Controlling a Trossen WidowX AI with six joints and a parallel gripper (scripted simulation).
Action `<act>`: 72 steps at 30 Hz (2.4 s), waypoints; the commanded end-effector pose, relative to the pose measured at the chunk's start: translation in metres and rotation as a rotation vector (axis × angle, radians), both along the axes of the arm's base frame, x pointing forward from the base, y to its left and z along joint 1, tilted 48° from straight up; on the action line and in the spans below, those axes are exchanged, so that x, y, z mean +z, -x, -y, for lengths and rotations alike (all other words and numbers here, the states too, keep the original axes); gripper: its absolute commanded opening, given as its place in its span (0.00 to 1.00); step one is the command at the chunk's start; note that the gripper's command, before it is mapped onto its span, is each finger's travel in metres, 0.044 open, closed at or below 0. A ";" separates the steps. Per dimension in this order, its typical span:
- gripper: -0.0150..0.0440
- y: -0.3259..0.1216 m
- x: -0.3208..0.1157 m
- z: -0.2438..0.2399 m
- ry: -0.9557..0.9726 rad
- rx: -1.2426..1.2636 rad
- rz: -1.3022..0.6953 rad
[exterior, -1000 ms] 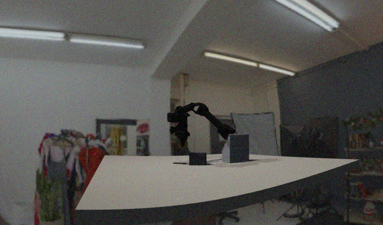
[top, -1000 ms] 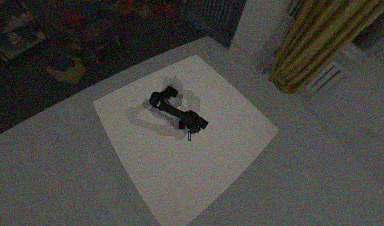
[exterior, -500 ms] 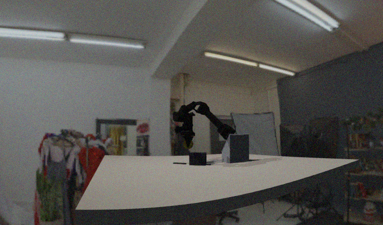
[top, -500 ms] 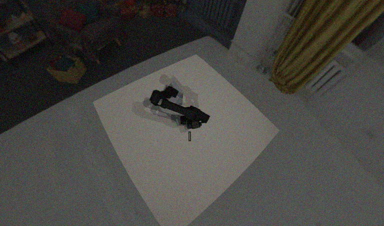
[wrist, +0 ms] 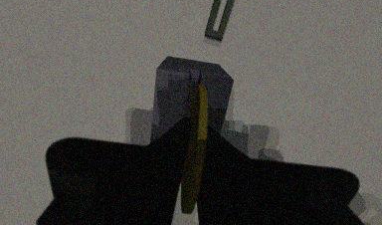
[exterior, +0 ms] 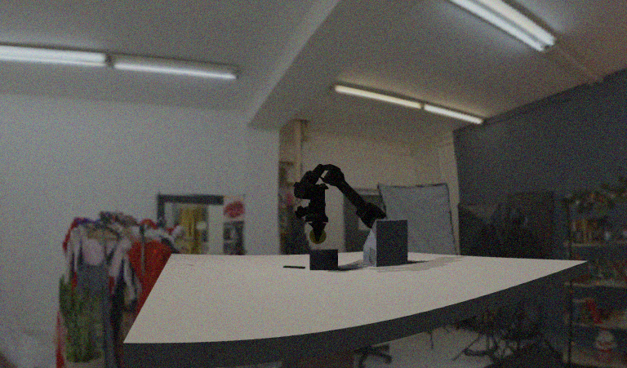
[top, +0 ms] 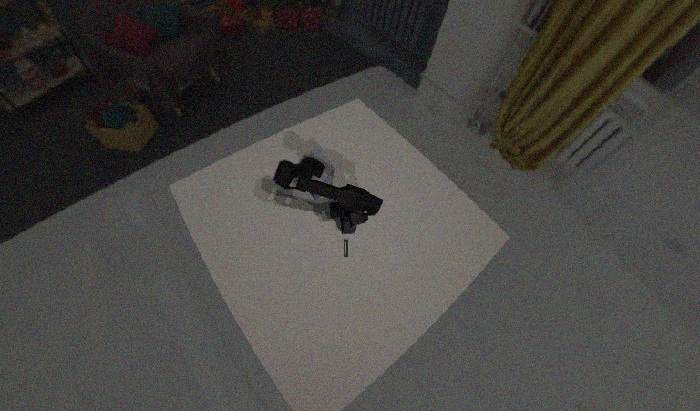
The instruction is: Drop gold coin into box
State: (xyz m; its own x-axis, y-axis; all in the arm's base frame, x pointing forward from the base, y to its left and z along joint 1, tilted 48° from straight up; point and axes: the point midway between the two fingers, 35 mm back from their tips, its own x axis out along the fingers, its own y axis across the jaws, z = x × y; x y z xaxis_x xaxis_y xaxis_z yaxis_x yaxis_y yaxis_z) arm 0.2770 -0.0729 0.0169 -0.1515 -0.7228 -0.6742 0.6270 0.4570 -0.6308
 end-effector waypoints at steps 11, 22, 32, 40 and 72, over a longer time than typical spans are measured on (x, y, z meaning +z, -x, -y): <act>0.25 0.013 -0.008 -0.009 0.002 0.000 -0.003; 0.25 0.016 -0.011 -0.010 0.003 -0.001 -0.002; 0.25 0.019 -0.013 -0.011 0.003 -0.005 0.002; 0.26 0.020 -0.011 -0.011 0.004 -0.003 0.002; 0.25 0.021 -0.018 -0.003 0.004 0.005 -0.001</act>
State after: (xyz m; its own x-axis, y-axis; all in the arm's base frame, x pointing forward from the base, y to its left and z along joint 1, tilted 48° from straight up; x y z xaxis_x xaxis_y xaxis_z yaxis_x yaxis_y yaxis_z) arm 0.2566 -0.0676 0.0004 -0.1463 -0.7235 -0.6746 0.6285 0.4586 -0.6282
